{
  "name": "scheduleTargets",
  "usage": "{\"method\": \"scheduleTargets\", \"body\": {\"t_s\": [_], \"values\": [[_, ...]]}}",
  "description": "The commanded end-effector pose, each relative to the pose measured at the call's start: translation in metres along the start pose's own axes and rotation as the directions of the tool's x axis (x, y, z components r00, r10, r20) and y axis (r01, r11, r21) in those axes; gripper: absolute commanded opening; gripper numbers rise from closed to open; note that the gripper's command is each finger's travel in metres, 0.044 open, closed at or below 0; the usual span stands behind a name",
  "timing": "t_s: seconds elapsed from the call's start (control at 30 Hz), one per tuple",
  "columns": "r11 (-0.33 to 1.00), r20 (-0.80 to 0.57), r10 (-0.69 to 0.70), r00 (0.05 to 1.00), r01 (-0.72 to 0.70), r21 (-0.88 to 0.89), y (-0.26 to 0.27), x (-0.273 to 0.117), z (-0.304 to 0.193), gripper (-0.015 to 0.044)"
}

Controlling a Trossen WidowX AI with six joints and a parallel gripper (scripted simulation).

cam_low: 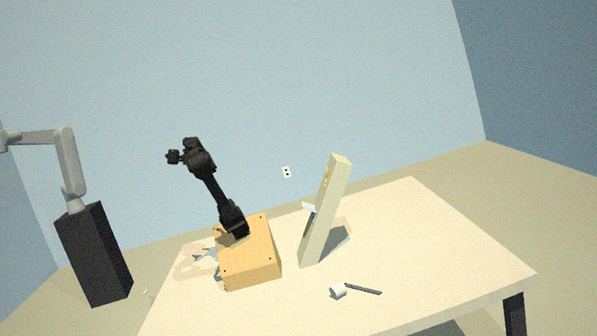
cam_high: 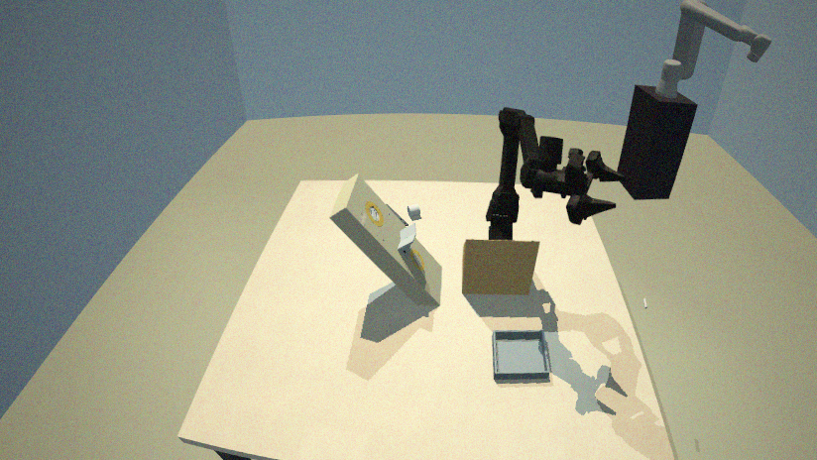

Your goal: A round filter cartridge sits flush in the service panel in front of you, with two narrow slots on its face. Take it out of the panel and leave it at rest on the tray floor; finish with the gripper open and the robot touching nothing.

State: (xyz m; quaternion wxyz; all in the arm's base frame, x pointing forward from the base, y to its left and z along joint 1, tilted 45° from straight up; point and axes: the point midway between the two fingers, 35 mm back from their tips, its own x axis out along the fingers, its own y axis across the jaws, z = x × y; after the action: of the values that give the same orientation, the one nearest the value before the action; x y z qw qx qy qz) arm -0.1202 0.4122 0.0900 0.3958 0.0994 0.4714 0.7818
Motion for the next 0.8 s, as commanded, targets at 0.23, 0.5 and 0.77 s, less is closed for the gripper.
{"method": "scheduleTargets", "body": {"t_s": [0.23, 0.5, 0.77], "values": [[0.936, 0.25, -0.346, 0.904, 0.313, 0.163, -0.071, -0.056, 0.064, 0.019], [0.696, 0.414, -0.718, 0.559, 0.57, 0.437, -0.144, -0.166, 0.108, 0.0089], [0.336, 0.376, -0.924, 0.073, 0.624, 0.705, -0.184, -0.3, 0.108, 0.0089]]}}
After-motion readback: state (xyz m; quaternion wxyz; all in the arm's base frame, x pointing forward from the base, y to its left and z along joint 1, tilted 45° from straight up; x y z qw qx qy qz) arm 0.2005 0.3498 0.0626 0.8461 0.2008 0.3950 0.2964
